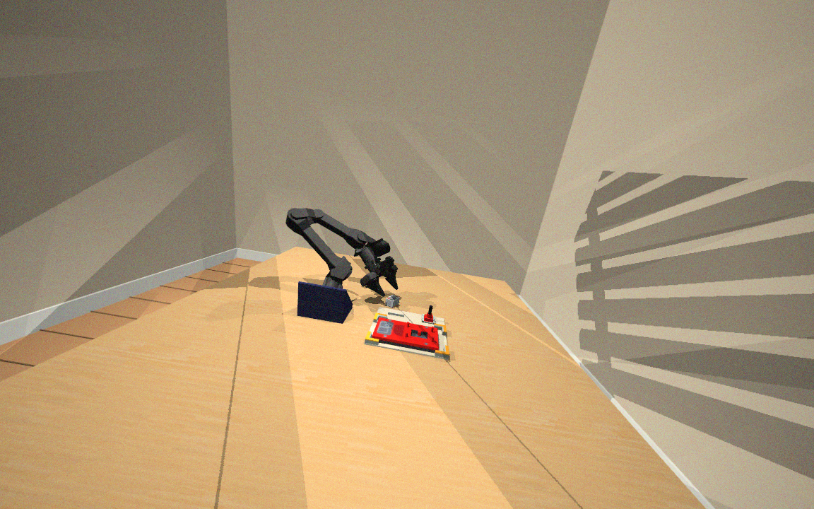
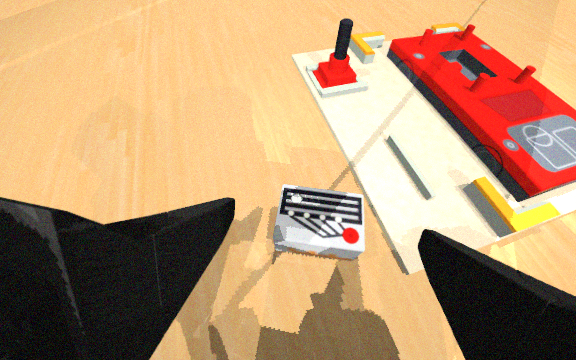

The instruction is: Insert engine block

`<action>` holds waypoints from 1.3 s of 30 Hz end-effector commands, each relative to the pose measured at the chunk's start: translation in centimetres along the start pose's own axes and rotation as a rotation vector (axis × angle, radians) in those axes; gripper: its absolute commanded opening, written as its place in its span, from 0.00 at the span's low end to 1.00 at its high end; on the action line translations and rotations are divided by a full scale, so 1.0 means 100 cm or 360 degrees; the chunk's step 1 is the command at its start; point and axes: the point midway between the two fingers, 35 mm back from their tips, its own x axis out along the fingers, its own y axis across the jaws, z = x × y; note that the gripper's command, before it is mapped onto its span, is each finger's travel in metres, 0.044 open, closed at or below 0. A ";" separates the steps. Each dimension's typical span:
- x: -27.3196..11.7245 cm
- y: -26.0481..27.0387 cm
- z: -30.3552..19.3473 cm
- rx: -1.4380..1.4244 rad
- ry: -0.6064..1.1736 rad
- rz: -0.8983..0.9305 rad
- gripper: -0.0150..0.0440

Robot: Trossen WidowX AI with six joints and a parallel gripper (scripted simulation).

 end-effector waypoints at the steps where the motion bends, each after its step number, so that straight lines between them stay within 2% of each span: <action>1: 0.001 -0.004 -0.001 0.0080 0.0064 -0.0079 1.00; 19: 0.004 -0.016 -0.002 0.0644 0.0406 -0.0492 1.00; 39: 0.003 -0.012 0.008 0.1478 0.0770 -0.0859 1.00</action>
